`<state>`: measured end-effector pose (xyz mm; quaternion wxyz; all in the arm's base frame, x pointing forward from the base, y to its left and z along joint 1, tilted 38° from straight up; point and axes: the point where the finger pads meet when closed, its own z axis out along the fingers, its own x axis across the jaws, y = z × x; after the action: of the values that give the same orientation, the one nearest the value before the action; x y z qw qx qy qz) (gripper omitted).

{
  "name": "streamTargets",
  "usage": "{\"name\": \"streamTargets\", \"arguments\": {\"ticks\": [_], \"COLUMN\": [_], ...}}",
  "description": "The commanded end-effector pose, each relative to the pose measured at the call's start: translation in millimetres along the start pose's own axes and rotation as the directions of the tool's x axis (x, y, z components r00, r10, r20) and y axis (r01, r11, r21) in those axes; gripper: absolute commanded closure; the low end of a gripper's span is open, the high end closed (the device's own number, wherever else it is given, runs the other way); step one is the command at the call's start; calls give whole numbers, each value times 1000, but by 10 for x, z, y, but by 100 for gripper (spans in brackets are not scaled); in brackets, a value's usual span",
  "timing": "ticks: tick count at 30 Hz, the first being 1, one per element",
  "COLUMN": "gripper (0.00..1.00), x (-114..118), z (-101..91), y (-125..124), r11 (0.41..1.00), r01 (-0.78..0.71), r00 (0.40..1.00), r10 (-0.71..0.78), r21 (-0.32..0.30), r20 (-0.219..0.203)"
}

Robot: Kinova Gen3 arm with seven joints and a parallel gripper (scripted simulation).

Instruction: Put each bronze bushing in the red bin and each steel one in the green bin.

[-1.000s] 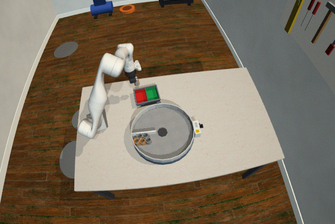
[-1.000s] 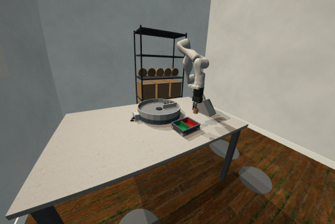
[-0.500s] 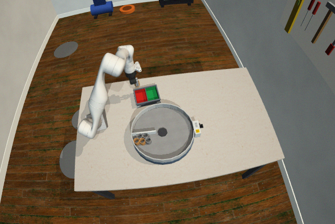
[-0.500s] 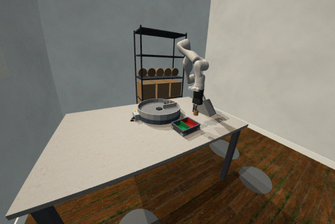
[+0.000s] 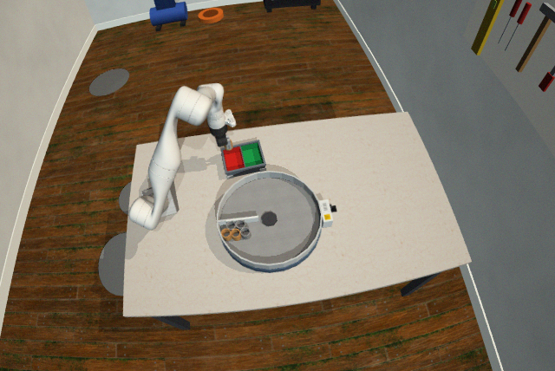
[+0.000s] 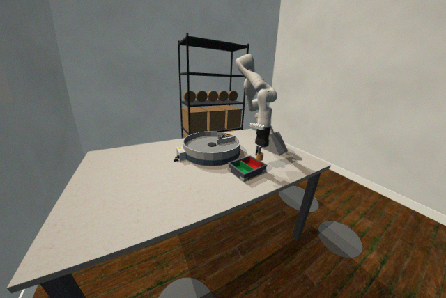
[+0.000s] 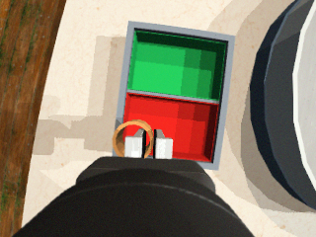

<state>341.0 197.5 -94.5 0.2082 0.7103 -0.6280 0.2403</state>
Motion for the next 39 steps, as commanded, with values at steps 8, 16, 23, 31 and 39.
{"name": "streamTargets", "arguments": {"ticks": [8, 16, 23, 31, 39], "gripper": [100, 100, 100, 100, 100], "x": [25, 21, 20, 26, 26], "z": [276, 259, 255, 276, 276], "y": [-7, 3, 6, -7, -7], "r11": [1000, 1000, 1000, 1000, 1000], "r01": [-6, -3, -2, -6, -6], "r00": [1000, 1000, 1000, 1000, 1000], "r10": [6, 3, 2, 6, 6], "r21": [-1, -3, -4, -1, -1], "r20": [-8, -7, -8, -8, -8]}}
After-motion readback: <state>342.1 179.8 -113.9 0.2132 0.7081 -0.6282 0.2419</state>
